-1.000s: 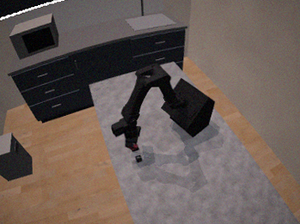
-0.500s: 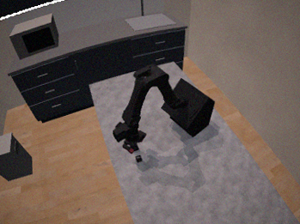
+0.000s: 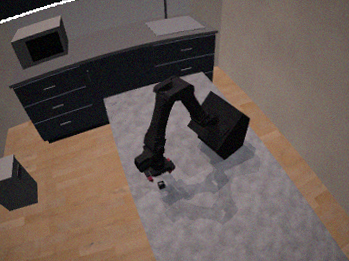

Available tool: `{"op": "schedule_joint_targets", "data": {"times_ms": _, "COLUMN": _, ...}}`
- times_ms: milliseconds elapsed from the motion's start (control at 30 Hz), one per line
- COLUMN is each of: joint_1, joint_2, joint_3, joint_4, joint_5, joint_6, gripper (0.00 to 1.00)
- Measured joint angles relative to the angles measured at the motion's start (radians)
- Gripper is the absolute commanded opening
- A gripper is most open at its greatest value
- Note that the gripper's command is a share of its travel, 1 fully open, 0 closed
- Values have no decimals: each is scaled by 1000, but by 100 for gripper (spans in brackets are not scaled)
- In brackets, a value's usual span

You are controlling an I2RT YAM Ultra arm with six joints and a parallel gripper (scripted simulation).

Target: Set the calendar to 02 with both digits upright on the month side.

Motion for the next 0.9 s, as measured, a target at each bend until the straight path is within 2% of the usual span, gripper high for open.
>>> {"op": "schedule_joint_targets", "data": {"times_ms": 200, "joint_1": 18, "joint_2": 3, "joint_3": 7, "joint_4": 2, "joint_5": 19, "joint_6": 124, "gripper": 100}}
{"op": "schedule_joint_targets", "data": {"times_ms": 233, "joint_1": 18, "joint_2": 3, "joint_3": 7, "joint_4": 2, "joint_5": 21, "joint_6": 135, "gripper": 47}}
{"op": "schedule_joint_targets", "data": {"times_ms": 900, "joint_1": 18, "joint_2": 3, "joint_3": 7, "joint_4": 2, "joint_5": 29, "joint_6": 181, "gripper": 47}}
